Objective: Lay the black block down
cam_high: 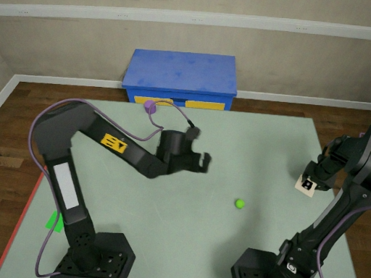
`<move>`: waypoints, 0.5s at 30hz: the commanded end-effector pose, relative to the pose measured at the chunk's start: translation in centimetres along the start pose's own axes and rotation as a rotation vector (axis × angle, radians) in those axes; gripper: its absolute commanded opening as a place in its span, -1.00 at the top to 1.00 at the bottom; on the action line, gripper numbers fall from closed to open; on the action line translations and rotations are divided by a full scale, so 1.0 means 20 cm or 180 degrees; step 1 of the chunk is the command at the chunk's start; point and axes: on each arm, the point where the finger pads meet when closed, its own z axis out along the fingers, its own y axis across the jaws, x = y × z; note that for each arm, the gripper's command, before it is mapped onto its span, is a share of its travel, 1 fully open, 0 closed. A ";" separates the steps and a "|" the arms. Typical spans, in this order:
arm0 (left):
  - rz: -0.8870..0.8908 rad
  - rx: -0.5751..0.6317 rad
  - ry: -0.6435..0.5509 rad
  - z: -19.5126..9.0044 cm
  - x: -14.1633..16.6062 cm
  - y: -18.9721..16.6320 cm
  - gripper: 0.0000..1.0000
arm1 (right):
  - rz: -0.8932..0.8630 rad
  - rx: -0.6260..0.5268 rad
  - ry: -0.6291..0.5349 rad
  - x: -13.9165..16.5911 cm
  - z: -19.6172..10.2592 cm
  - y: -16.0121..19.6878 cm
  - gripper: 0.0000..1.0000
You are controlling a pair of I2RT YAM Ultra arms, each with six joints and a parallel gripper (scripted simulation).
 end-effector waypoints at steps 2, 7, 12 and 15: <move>0.0400 0.0343 -0.0455 0.05 -0.14 -0.22 -1.00 | 0.0002 -0.0003 -0.0158 -0.09 -0.06 -0.01 -0.11; 0.0979 0.0818 -0.0657 0.02 -0.03 -0.63 -1.00 | 0.0002 -0.0003 -0.0158 -0.09 -0.06 -0.01 -0.11; 0.1465 0.1194 -0.0923 -0.06 0.07 -0.95 -1.00 | 0.0002 -0.0003 -0.0158 -0.09 -0.06 -0.01 -0.11; 0.1670 0.1372 -0.1017 -0.11 0.16 -1.10 -1.00 | 0.0001 0.0001 -0.0132 -0.07 -0.05 -0.01 -0.11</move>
